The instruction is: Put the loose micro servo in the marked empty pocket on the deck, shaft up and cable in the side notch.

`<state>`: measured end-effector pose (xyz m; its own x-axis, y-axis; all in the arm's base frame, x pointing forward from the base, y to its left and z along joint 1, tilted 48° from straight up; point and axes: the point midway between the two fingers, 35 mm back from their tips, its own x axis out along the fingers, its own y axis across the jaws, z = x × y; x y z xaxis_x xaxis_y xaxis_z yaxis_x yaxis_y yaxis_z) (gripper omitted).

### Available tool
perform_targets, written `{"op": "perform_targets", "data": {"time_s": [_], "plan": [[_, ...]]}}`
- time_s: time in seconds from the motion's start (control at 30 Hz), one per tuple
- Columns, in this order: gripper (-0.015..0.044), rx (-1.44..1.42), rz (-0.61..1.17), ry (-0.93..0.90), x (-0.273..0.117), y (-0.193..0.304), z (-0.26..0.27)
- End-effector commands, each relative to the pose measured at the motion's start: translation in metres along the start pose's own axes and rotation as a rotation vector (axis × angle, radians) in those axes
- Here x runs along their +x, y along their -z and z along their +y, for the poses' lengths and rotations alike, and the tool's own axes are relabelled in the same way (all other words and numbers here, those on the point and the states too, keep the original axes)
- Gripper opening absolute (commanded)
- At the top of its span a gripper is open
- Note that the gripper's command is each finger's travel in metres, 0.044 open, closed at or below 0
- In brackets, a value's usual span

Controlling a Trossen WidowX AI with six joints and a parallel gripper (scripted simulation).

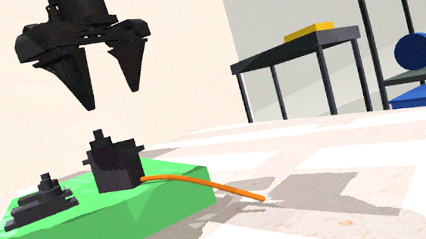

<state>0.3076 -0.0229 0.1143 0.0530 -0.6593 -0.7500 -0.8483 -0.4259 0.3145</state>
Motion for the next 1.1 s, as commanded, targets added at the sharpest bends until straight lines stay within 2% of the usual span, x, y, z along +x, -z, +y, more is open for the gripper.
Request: {"op": "perform_targets", "data": {"time_s": [0.0,0.1,1.07], "plan": [[0.0440,-0.016,0.025,-0.113,0.010,0.008,0.019],[0.0440,-0.026,0.034,-0.155,0.013,0.011,0.026],[0.0440,-0.025,0.035,-0.155,0.059,0.012,0.033]]}}
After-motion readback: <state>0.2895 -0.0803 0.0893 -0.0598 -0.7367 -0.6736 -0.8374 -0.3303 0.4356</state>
